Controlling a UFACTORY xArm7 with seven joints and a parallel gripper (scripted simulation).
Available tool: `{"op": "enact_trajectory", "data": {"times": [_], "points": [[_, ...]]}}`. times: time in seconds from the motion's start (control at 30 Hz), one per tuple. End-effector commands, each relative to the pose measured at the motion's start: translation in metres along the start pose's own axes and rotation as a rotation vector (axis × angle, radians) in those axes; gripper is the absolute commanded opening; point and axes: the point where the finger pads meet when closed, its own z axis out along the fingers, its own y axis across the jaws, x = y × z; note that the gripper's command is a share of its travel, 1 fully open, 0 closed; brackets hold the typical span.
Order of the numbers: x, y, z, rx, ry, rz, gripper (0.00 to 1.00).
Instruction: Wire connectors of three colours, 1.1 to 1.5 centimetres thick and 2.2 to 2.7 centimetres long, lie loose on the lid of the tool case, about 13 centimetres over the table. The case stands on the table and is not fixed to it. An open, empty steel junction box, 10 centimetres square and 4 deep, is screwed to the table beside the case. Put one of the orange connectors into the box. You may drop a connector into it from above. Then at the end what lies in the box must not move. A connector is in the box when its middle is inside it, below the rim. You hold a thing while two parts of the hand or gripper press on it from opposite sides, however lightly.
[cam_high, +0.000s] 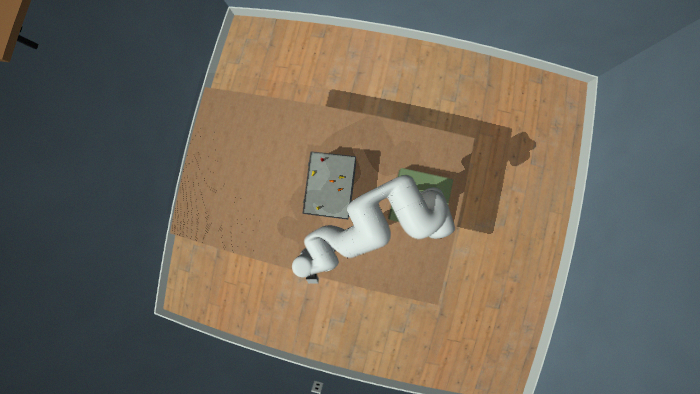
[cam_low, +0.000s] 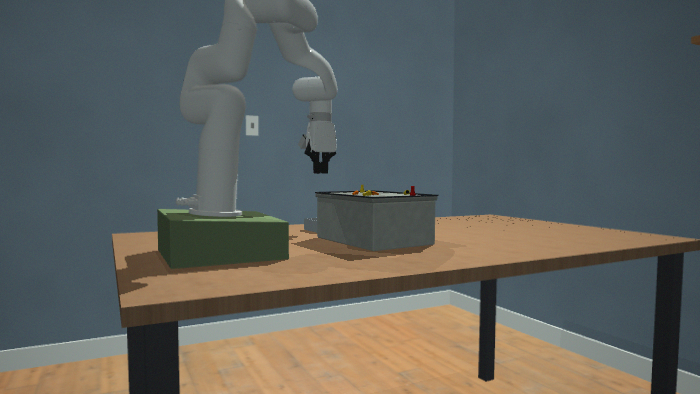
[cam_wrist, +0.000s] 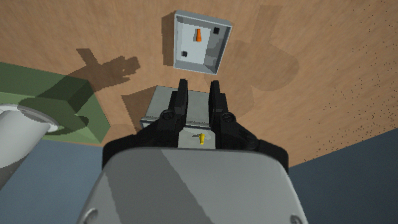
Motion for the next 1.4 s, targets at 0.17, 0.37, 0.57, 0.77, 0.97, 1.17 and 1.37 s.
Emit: {"op": "enact_trajectory", "data": {"times": [0.17, 0.37, 0.57, 0.77, 0.97, 1.17, 1.37], "points": [[-0.001, -0.001, -0.013, 0.004, -0.002, 0.001, 0.26], [-0.001, -0.001, -0.013, 0.004, -0.002, 0.001, 0.26], [-0.001, -0.001, -0.013, 0.004, -0.002, 0.001, 0.26], [-0.001, -0.001, -0.025, 0.004, -0.002, 0.001, 0.26], [-0.001, -0.001, -0.043, 0.004, -0.002, 0.001, 0.26], [-0.001, -0.001, -0.043, 0.004, -0.002, 0.001, 0.26], [-0.001, -0.001, -0.043, 0.004, -0.002, 0.001, 0.26]]}}
